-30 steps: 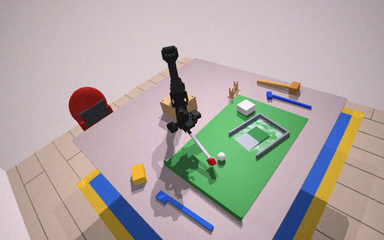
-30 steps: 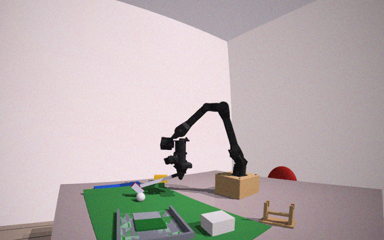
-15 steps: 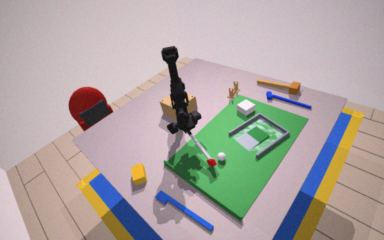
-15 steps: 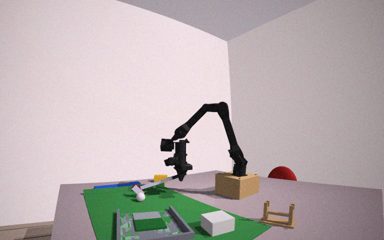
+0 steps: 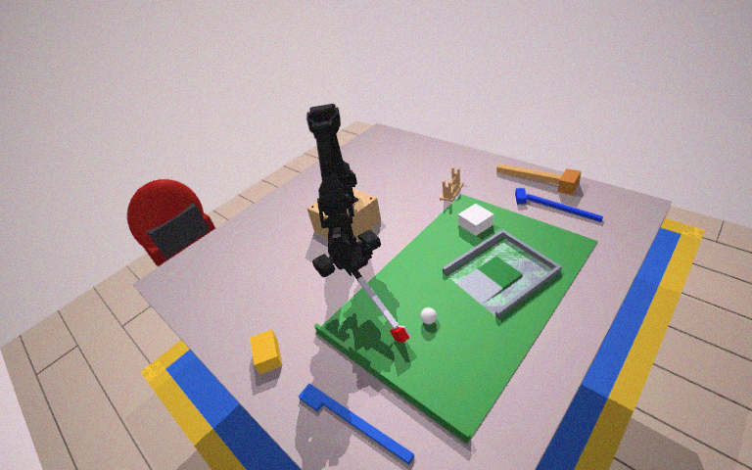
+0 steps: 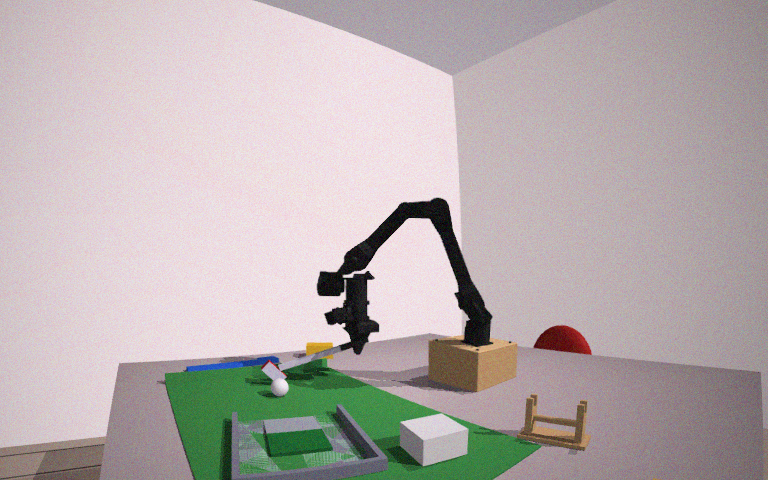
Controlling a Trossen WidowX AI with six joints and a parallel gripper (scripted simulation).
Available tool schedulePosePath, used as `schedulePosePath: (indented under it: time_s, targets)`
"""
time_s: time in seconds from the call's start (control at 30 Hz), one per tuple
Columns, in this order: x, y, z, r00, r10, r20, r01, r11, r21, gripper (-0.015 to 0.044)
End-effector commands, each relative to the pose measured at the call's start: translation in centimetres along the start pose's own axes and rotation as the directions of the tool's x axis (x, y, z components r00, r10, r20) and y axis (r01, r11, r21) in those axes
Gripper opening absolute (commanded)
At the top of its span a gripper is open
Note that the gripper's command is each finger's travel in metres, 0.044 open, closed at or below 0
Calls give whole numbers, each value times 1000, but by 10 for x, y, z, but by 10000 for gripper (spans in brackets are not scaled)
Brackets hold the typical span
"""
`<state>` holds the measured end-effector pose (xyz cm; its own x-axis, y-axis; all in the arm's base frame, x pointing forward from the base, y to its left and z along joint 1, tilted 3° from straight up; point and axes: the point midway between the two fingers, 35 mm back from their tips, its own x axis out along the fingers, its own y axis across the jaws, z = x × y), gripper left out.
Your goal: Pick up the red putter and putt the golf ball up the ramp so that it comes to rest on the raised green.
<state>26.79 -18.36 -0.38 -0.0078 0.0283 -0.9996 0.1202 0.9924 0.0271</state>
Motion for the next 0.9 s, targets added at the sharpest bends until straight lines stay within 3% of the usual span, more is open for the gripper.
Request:
schedulePosePath:
  time_s: [0.0,0.17,0.5,0.87]
  targets:
    - [0,-3,2,1000,-3,2,3,1000,-8,0]
    - [0,9,2,1000,0,0,0,1000,-2,0]
    - [-1,134,2,1000,9,3,-9,1000,-8,0]
    - [-22,136,3,1000,9,3,-9,1000,-9,0]
